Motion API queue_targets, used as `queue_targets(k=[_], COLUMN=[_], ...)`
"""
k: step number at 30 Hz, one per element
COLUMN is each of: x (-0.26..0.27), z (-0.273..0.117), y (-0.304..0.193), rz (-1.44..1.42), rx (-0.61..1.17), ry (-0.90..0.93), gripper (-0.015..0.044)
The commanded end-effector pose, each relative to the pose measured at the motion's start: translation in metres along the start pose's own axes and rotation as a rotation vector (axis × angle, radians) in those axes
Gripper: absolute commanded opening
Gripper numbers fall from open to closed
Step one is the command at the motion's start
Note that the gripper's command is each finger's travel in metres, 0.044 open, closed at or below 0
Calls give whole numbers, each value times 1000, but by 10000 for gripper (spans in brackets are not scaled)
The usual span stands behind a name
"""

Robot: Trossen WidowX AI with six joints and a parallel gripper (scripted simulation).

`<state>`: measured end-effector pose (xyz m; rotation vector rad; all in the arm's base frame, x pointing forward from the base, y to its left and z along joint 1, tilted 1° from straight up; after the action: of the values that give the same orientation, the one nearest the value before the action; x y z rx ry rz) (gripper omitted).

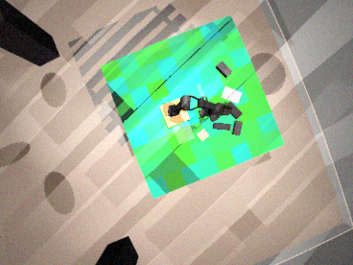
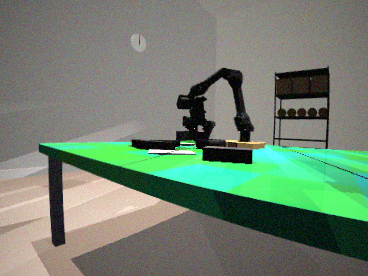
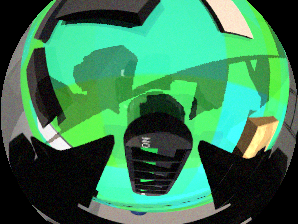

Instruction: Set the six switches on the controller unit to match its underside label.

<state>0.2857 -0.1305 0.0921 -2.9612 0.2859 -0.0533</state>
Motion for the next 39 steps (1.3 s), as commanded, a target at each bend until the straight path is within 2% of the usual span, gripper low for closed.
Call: queue_targets(k=[1, 2, 4, 39], x=[0, 0, 0, -1], z=[5, 5, 5, -5], y=[0, 0, 0, -7], rz=[-3, -3, -3, -3], rx=[6, 6, 6, -4], ry=[-8, -8, -8, -7], gripper=[361, 335, 326, 336])
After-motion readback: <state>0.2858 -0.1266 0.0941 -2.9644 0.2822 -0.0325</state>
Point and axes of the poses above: the point midway between the two fingers, 35 mm back from their tips, its own z axis out along the fingers, its own x axis across the jaws, y = z × x, the point moved 5 cm from there along -z, back along the fingers, and after that the axes turned 4 degrees about z, right-handed, at the moved point
